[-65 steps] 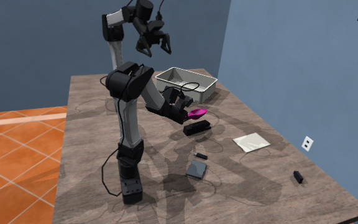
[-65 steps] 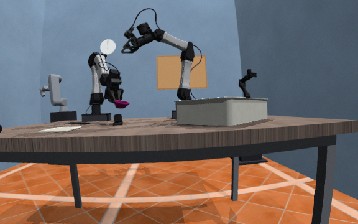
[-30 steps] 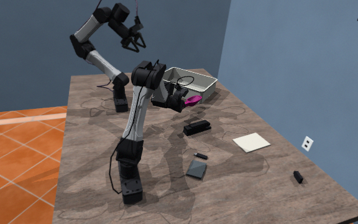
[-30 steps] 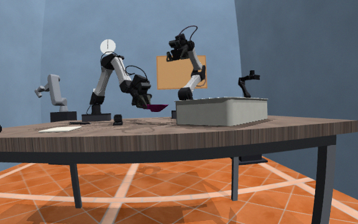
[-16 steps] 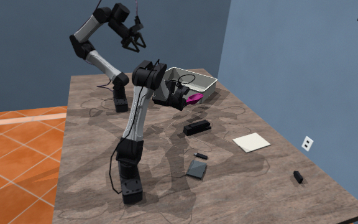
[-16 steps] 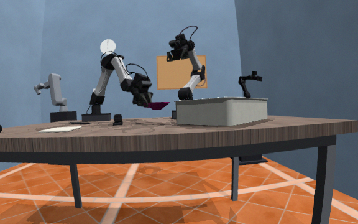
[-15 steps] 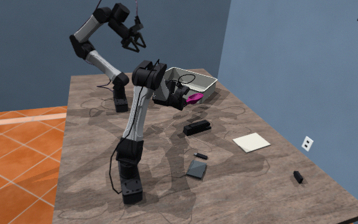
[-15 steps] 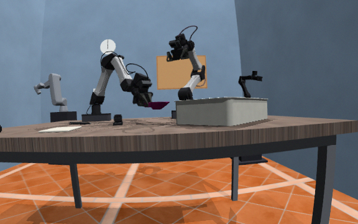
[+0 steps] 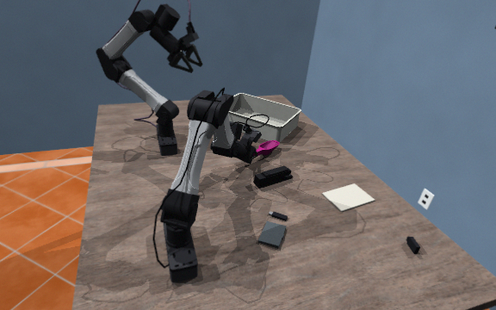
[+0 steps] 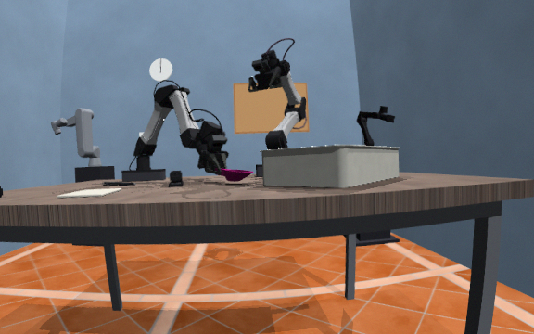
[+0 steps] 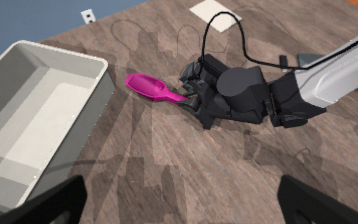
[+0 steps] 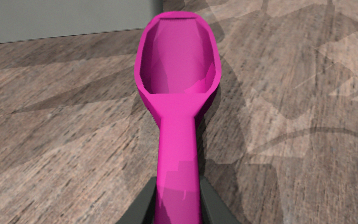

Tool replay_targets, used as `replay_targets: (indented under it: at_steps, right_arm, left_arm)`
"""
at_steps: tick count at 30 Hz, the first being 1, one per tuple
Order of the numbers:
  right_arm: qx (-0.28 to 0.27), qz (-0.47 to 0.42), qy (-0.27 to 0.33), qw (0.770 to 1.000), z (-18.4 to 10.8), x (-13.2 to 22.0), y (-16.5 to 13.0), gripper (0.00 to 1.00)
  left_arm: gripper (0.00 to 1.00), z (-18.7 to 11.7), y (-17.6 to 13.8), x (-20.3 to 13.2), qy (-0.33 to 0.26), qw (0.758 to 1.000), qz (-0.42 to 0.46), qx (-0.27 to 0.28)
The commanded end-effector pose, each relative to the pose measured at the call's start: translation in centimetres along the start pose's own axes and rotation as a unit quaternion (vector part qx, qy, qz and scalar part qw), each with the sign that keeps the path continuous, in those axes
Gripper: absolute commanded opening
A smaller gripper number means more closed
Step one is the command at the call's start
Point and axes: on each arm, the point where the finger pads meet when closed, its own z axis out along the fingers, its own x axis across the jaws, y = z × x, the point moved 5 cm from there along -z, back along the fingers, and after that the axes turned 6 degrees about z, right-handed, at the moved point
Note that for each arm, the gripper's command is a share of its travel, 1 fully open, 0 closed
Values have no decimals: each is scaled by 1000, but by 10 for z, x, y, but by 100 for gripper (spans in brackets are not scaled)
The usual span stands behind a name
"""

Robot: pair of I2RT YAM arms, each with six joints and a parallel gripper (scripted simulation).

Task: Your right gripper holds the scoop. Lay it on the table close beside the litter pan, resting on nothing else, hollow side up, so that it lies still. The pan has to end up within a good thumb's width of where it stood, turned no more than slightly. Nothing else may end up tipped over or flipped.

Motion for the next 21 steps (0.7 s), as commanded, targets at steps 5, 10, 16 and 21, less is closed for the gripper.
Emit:
replay_targets:
  at_steps: [5, 10, 16, 21]
  right_arm:
    - [-34, 10, 8, 999, 6, 1, 0, 13]
    - [-33, 10, 7, 999, 8, 0, -6, 13]
    - [-32, 11, 6, 999, 9, -2, -13, 13]
    - [-41, 15, 9, 999, 8, 0, -6, 13]
  left_arm:
    - [100, 1, 3, 1, 1, 1000, -1, -3]
    - [100, 1, 3, 1, 1, 1000, -1, -3]
    - [100, 1, 3, 1, 1, 1000, -1, -3]
    - [100, 1, 3, 1, 1, 1000, -1, -3]
